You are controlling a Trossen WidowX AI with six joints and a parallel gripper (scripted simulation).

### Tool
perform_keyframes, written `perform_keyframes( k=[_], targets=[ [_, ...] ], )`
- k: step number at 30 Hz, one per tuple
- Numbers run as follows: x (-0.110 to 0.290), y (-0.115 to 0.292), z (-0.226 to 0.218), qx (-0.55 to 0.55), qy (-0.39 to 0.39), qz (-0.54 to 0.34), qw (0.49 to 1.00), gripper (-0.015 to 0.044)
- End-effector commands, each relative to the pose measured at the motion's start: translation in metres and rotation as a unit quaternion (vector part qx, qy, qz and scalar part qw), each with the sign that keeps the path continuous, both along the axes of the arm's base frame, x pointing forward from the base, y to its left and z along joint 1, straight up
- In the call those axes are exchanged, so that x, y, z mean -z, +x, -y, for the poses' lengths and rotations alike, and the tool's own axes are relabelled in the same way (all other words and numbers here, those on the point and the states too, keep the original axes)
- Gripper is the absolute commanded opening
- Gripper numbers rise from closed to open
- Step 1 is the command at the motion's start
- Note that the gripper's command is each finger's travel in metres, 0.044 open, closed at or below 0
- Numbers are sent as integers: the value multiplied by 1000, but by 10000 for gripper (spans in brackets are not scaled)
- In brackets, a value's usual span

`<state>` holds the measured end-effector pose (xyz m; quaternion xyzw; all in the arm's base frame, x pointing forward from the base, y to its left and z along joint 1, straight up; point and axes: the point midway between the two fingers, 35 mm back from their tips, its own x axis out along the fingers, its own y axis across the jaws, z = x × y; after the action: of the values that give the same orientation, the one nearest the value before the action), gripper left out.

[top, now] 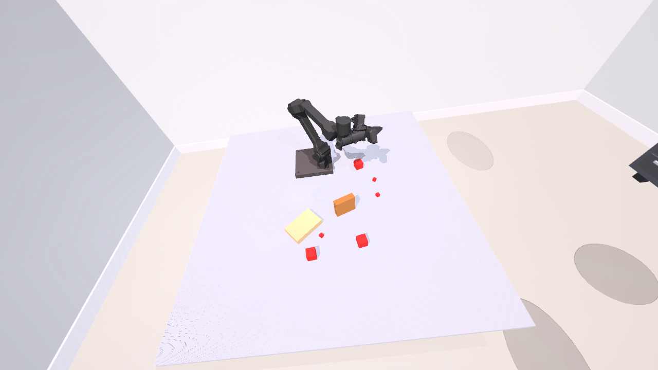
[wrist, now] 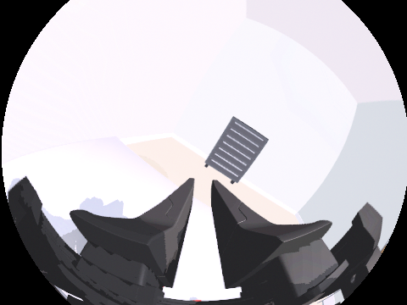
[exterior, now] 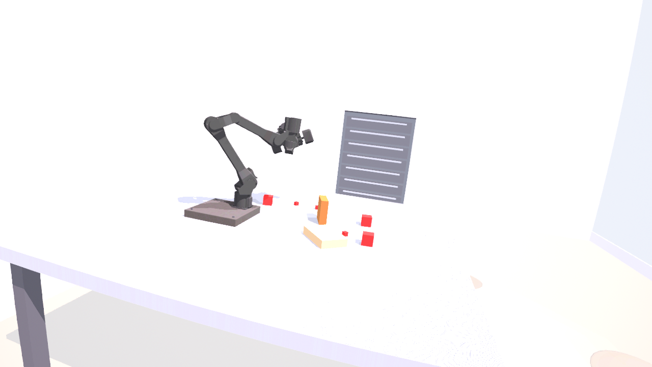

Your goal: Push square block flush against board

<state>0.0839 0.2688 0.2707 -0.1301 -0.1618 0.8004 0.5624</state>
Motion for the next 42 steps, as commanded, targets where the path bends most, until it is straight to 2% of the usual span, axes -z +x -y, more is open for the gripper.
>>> perform_keyframes(
  k=[1, 11, 21, 31, 42],
  targets=[
    [2, 21, -7, 40, -27, -30, 998, 0],
    [14, 79, -19, 152, -109, -113, 976, 0],
    [33, 135, -16, 259, -197, -200, 924, 0],
    [58, 183, 1, 359, -283, -275, 846, 0],
    [86, 224, 35, 455, -374, -340, 733, 0]
  ],
)
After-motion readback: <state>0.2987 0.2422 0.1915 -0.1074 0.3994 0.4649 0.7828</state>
